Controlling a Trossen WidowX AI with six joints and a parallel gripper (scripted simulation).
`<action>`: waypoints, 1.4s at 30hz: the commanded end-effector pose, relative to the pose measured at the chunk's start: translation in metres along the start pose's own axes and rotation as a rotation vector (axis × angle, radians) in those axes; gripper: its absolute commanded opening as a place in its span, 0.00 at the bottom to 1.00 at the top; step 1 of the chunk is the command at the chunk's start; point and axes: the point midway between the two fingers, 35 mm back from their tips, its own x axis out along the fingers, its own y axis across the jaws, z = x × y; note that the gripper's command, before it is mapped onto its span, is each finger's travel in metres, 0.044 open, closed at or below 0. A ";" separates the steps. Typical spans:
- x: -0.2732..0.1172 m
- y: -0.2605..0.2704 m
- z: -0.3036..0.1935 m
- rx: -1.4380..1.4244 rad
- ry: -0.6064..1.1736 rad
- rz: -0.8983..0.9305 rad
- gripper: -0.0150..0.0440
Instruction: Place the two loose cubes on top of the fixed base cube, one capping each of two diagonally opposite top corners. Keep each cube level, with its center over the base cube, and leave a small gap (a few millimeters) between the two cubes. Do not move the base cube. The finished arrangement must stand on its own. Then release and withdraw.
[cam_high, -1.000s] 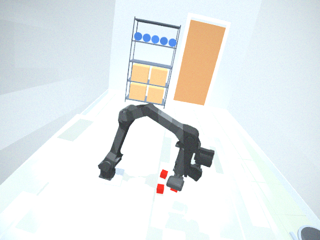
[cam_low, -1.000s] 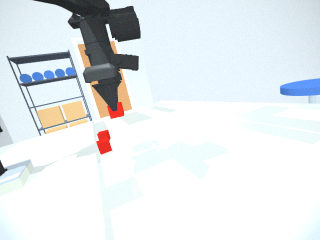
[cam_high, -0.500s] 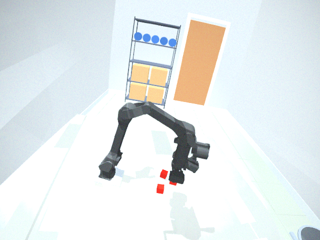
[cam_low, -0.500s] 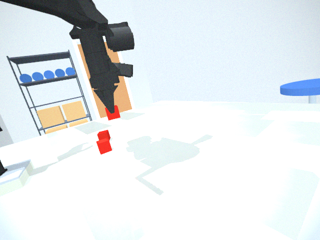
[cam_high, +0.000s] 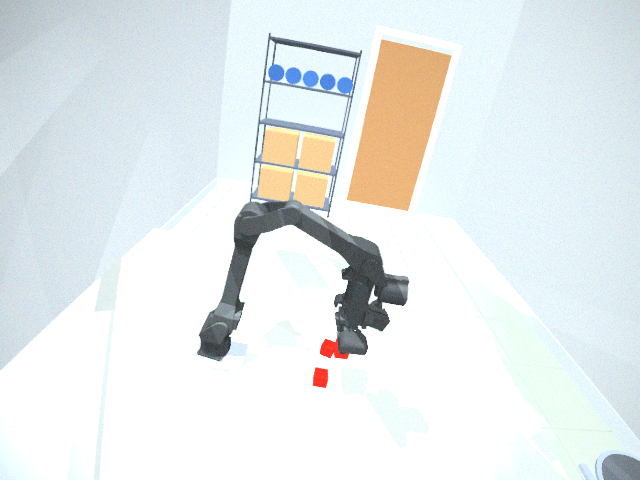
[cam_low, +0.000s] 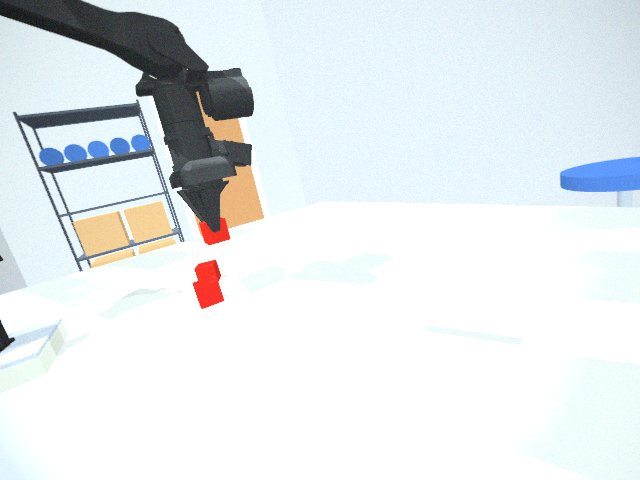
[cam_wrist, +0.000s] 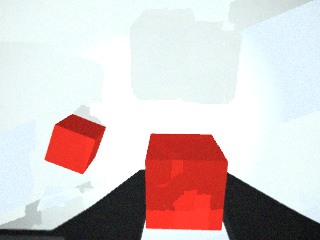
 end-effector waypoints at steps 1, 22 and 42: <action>0.001 0.011 -0.003 -0.053 -0.008 -0.002 0.43; 0.016 0.068 -0.027 -0.305 -0.009 0.001 0.43; 0.026 0.078 -0.033 -0.358 -0.010 0.001 0.43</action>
